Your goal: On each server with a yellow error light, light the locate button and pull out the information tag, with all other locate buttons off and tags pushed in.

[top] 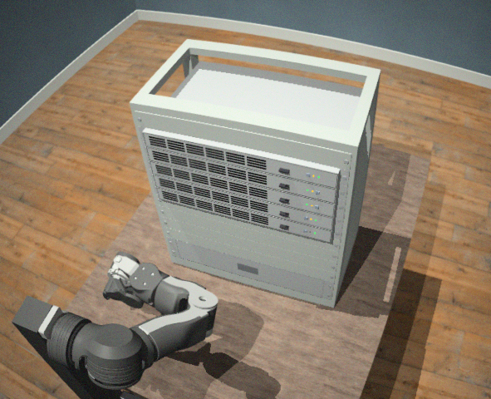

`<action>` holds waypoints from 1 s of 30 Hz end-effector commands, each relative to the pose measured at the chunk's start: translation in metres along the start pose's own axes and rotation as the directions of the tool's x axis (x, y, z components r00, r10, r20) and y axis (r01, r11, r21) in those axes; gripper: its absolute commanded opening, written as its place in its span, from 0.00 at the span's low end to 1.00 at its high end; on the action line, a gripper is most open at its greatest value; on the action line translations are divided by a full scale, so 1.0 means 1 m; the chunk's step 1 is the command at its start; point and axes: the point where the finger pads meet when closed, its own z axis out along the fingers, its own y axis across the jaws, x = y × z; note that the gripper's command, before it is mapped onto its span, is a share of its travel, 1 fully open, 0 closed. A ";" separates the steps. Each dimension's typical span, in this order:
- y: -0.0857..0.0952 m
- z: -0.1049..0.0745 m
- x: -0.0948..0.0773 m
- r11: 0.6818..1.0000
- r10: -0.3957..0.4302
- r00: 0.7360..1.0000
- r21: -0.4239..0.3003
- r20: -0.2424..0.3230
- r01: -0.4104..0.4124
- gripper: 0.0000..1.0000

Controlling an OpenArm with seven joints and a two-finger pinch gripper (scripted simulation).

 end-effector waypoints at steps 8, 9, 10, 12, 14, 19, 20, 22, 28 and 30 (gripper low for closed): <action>-0.012 -0.012 -0.005 0.995 0.077 0.995 -0.071 0.067 -0.072 1.00; -0.015 -0.015 -0.006 0.993 0.089 0.993 -0.082 0.080 -0.083 1.00; -0.018 -0.017 -0.007 0.991 0.103 0.990 -0.094 0.091 -0.095 1.00; -0.024 -0.021 -0.008 0.986 0.130 0.985 -0.117 0.112 -0.117 1.00; -0.030 -0.027 -0.010 0.980 0.158 0.978 -0.141 0.136 -0.139 1.00; -0.040 -0.034 -0.012 0.968 0.203 0.964 -0.182 0.169 -0.172 1.00; -0.043 -0.037 -0.013 0.963 0.220 0.959 -0.197 0.177 -0.185 1.00; -0.050 -0.043 -0.015 0.952 0.254 0.946 -0.227 0.202 -0.207 1.00; -0.072 -0.060 -0.021 0.906 0.360 0.896 -0.326 0.260 -0.270 1.00; -0.079 -0.066 -0.022 0.888 0.396 0.875 -0.359 0.277 -0.288 1.00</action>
